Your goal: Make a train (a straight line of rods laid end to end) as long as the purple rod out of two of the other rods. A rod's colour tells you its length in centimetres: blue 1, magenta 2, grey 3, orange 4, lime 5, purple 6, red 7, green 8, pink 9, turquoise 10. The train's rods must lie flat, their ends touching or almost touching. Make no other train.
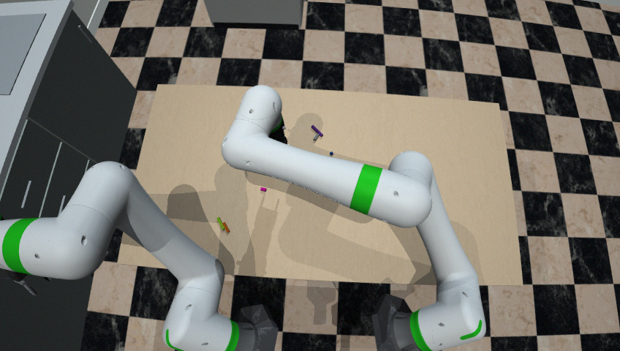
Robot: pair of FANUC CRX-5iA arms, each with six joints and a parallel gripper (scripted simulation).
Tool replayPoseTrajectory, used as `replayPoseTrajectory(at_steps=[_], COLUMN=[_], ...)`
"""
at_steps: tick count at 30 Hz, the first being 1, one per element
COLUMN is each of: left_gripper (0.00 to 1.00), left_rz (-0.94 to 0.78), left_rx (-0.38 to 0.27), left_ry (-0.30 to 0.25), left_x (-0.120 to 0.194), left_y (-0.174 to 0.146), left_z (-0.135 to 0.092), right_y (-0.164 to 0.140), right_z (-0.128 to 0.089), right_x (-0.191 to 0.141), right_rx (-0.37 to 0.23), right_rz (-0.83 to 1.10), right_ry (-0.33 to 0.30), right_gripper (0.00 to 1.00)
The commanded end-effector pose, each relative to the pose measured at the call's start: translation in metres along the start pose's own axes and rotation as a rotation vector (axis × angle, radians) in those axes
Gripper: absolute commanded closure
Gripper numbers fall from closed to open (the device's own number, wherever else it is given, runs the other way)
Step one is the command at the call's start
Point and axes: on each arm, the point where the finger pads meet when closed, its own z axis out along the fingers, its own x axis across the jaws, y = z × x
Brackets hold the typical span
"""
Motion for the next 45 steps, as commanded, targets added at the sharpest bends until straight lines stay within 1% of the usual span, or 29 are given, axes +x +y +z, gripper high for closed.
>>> replayPoseTrajectory(at_steps=[1,2,3,10,17,22,24,26,30,45], left_gripper=[0.0,0.0,0.0,0.0,0.0,0.0,0.0,0.0,0.0,0.0], left_rz=[-0.075,-0.075,-0.094,-0.183,-0.209,-0.21,-0.21,-0.21,-0.21,-0.21], left_rx=[0.011,0.011,0.014,0.029,0.032,0.032,0.032,0.032,0.032,0.032], left_ry=[-0.003,-0.003,-0.001,0.01,0.014,0.014,0.014,0.014,0.014,0.014], left_x=[0.015,0.015,0.018,0.029,0.033,0.033,0.033,0.033,0.033,0.033], left_y=[-0.014,-0.014,-0.018,-0.033,-0.037,-0.037,-0.037,-0.037,-0.037,-0.037], left_z=[0.0,0.0,0.0,0.0,0.0,0.0,0.0,0.0,0.0,0.0], right_y=[-0.033,-0.033,-0.058,-0.123,-0.189,-0.189,-0.212,-0.228,-0.245,-0.247], right_z=[0.0,0.0,0.001,0.007,0.015,0.015,0.019,0.022,0.025,0.026], right_x=[0.024,0.024,0.039,0.071,0.096,0.096,0.104,0.108,0.113,0.113], right_rx=[0.004,0.004,0.012,0.036,0.058,0.058,0.066,0.071,0.076,0.076], right_rz=[0.08,0.08,0.133,0.272,0.417,0.417,0.469,0.506,0.543,0.549], right_ry=[0.015,0.015,0.02,0.027,0.025,0.025,0.022,0.019,0.016,0.015], right_gripper=[0.0,0.0,0.0,0.0,0.0,0.0,0.0,0.0,0.0,0.0])
